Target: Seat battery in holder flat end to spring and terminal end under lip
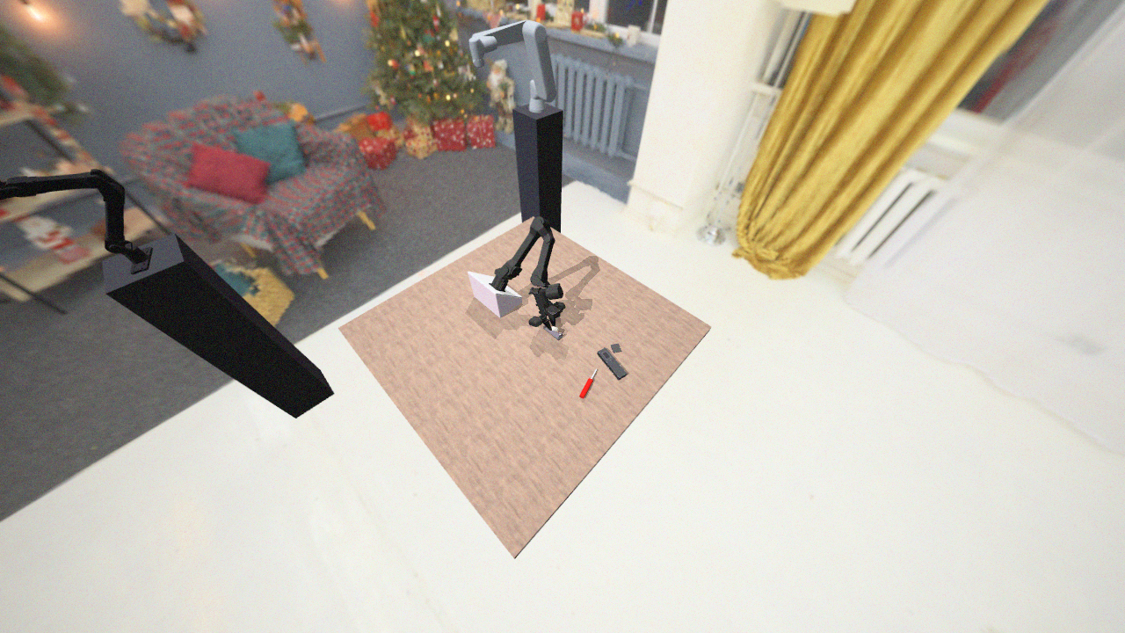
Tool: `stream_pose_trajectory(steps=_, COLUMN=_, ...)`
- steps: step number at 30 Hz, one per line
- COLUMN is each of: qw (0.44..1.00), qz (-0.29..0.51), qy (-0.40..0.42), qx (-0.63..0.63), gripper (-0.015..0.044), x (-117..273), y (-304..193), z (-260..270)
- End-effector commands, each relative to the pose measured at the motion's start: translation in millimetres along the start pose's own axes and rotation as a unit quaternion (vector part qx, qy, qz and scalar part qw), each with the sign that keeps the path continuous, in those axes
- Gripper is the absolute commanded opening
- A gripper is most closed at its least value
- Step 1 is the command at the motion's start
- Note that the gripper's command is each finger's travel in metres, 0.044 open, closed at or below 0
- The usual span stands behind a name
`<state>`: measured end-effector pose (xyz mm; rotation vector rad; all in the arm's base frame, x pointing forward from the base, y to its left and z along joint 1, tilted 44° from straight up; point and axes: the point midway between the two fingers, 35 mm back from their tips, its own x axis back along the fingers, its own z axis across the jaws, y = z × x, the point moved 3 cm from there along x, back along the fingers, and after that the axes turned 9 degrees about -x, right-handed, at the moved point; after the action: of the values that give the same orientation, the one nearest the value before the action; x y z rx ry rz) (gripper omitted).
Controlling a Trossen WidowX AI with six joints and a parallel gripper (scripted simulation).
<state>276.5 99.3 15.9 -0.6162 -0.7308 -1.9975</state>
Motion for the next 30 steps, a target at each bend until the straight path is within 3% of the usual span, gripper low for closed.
stream_pose_trajectory(steps=1, qw=1.000, qz=0.007, qy=-0.002, qx=-0.001, gripper=0.0061, x=0.1, y=-4.0, z=-1.9)
stream_pose_trajectory(steps=30, qw=0.999, qz=0.041, qy=-0.021, qx=0.005, gripper=0.0061, x=-7.0, y=3.2, z=-4.0)
